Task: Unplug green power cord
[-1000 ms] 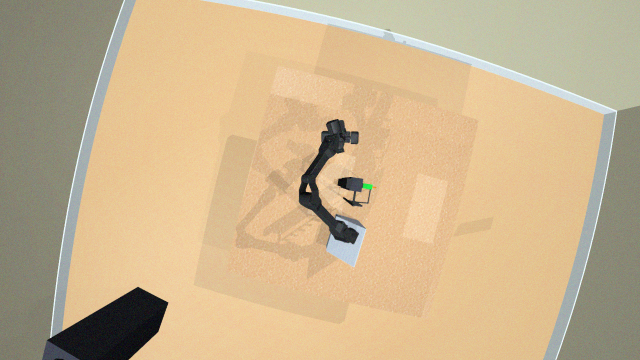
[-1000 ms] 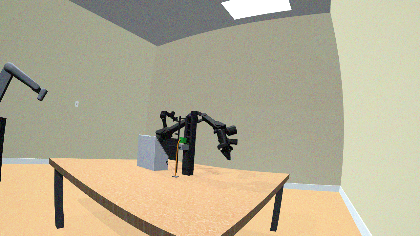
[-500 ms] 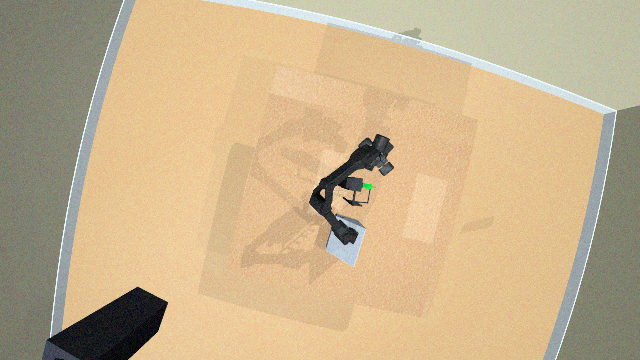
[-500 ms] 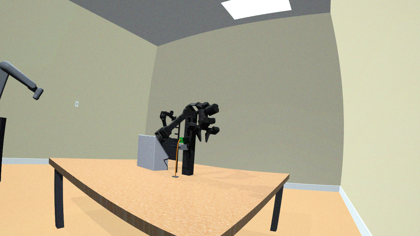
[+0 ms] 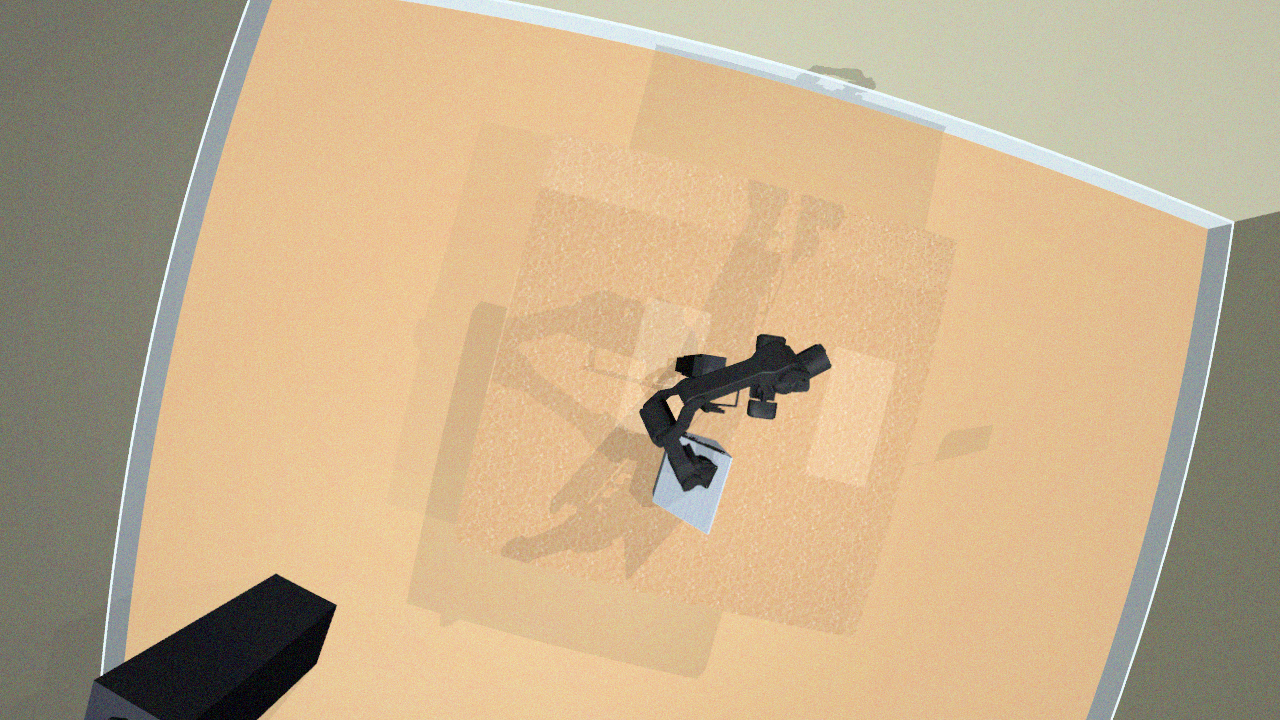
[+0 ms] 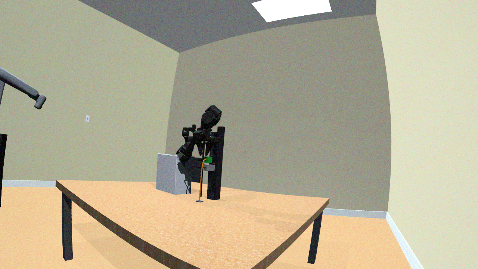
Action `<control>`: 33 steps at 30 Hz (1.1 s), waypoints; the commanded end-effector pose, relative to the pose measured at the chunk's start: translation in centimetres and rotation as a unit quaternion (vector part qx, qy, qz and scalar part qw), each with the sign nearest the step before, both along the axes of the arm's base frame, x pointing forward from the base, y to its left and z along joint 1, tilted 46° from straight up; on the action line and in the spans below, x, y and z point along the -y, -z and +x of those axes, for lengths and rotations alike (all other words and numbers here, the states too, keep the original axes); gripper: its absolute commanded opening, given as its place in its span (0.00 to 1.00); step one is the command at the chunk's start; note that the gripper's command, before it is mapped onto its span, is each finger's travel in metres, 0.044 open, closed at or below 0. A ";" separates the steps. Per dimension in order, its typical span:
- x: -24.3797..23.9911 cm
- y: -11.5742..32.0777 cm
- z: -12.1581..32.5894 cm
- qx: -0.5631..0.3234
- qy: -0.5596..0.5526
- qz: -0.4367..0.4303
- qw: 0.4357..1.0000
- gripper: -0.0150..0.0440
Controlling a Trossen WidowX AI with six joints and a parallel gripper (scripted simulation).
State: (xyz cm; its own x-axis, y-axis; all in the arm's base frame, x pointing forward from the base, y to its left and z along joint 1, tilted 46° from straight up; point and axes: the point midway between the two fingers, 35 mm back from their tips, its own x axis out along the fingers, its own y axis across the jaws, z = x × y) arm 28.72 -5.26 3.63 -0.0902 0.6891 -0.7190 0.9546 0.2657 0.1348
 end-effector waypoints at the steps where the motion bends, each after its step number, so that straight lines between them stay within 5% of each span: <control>1: -0.2 0.1 -0.1 -0.010 0.003 0.007 1.000 0.53; 33: -3.0 -2.8 -1.3 -0.011 0.003 0.008 1.000 0.53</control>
State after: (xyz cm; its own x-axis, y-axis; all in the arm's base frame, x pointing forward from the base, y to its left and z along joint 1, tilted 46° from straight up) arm 27.61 -2.47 6.35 -0.1009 0.6976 -0.7094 0.9572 0.2625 0.1220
